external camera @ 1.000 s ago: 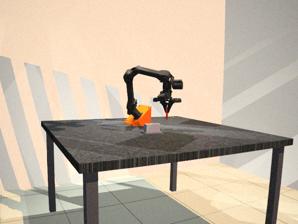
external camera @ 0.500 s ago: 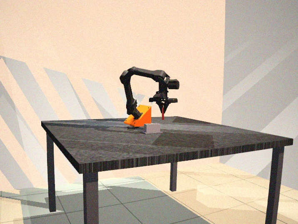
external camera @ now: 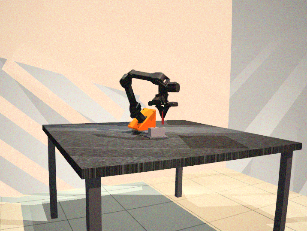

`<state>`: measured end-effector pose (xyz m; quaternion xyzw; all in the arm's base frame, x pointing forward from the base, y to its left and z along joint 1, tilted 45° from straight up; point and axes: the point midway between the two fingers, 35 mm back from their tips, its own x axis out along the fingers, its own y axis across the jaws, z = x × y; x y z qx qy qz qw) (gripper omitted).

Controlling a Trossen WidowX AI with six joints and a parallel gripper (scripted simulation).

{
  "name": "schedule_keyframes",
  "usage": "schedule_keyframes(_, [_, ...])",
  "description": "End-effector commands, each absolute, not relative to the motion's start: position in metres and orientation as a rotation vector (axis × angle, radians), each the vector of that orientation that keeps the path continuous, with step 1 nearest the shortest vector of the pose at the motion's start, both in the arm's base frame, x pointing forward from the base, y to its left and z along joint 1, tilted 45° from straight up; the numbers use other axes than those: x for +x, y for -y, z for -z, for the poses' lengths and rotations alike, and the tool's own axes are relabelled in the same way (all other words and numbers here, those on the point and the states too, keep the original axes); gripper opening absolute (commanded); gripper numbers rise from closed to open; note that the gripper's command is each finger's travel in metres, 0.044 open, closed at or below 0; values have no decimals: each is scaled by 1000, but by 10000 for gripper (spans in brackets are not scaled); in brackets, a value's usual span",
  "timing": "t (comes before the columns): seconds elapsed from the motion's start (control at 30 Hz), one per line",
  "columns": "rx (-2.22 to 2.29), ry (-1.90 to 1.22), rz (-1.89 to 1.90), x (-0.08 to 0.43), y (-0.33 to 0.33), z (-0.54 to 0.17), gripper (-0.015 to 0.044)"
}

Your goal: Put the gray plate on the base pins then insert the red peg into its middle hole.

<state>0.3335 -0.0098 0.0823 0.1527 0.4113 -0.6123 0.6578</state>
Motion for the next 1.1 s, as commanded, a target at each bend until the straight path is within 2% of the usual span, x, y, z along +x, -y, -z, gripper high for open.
schedule_keyframes(0.0, [340, -927, 1391, 335, 20, -91, 0])
schedule_keyframes(0.37, [332, -919, 1402, 335, 45, -112, 0])
schedule_keyframes(1.07, [334, -919, 1402, 335, 45, -112, 0])
